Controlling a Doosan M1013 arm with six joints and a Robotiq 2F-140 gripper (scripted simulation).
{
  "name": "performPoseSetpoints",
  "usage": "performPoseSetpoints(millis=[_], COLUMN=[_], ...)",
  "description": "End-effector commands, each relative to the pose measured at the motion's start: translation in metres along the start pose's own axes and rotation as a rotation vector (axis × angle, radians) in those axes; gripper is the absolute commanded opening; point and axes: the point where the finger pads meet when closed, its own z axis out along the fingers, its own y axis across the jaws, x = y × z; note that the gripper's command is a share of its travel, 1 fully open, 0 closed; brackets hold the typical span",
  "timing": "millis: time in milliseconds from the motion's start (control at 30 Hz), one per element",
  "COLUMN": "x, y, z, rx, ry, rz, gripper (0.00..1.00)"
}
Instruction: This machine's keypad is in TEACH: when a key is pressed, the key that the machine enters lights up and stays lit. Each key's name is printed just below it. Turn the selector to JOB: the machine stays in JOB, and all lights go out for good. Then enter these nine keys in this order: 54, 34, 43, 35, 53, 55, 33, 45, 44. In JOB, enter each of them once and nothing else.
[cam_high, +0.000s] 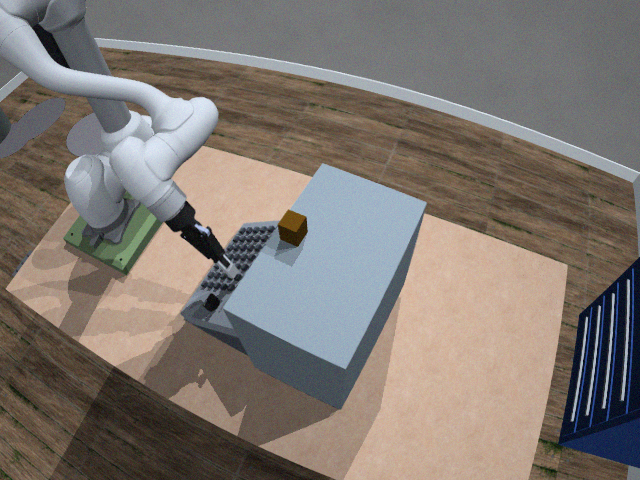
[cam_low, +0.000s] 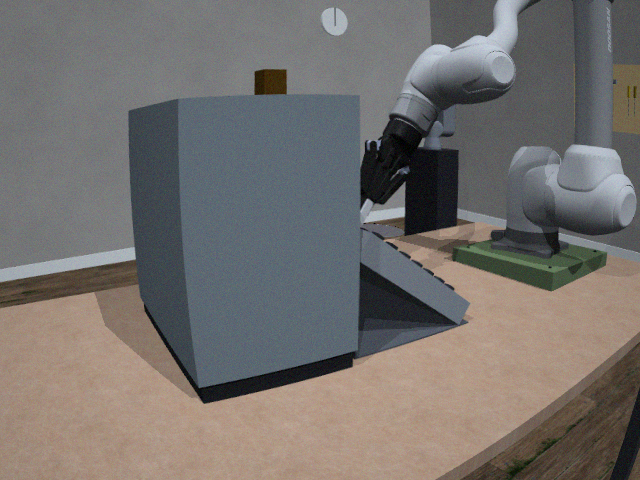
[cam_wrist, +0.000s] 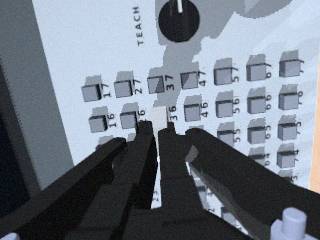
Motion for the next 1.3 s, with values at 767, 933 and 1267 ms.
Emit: performPoseSetpoints(millis=[767,933,1267], x=[0.0,0.0,0.0], y=[0.0,0.0,0.0], z=[0.011,0.012,0.014], rx=[0.0,0.0,0.0], ry=[0.0,0.0,0.0], rz=[0.0,0.0,0.0], gripper=[0.0,0.0,0.0])
